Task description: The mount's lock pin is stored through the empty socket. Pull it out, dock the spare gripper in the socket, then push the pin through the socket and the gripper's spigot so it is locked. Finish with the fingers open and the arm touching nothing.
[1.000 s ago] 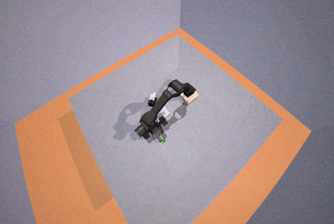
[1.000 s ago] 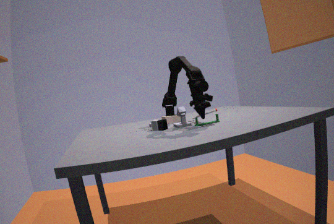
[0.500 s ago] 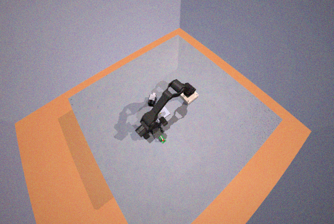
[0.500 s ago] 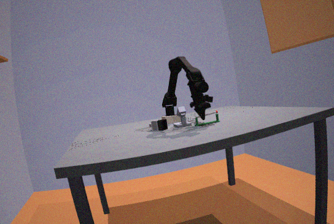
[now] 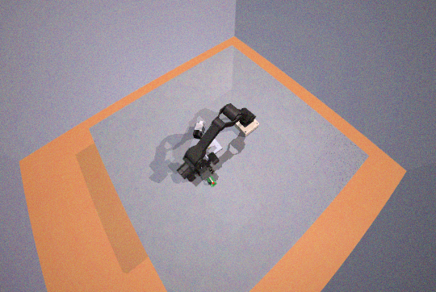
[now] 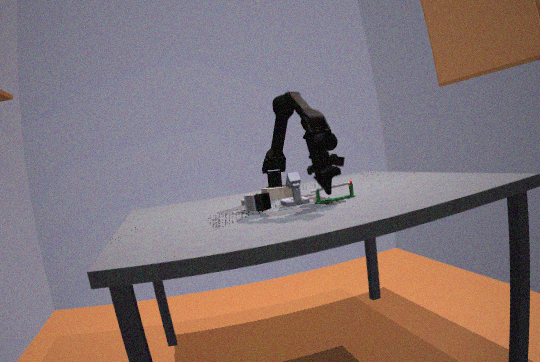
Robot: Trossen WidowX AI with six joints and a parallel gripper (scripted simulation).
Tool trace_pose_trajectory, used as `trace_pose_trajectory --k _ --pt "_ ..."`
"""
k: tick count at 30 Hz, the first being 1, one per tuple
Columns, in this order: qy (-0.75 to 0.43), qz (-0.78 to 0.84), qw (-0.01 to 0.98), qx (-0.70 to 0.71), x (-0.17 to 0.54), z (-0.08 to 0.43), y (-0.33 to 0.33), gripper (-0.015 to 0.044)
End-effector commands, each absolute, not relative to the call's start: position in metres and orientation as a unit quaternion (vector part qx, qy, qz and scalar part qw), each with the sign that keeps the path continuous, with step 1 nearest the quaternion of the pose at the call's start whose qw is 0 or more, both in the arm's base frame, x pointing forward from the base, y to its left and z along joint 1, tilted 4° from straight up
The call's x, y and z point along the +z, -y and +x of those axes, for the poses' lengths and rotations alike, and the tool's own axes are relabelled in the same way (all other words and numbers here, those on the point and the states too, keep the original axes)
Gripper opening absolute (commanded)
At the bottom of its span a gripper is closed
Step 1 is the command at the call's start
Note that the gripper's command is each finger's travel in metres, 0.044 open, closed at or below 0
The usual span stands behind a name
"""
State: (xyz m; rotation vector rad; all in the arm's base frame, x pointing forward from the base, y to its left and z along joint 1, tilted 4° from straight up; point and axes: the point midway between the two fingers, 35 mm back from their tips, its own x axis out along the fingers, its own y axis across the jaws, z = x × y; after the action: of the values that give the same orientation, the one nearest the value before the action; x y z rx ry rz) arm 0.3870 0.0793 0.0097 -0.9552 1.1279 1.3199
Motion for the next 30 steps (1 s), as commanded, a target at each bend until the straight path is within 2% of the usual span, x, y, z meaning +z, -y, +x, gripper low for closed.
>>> trace_pose_trajectory --k 1,30 --pt "-0.478 -0.402 0.546 0.559 0.0045 0.3857 -0.0791 0.0" --pt "-0.476 -0.403 0.548 0.557 0.0088 0.387 -0.0794 0.0"
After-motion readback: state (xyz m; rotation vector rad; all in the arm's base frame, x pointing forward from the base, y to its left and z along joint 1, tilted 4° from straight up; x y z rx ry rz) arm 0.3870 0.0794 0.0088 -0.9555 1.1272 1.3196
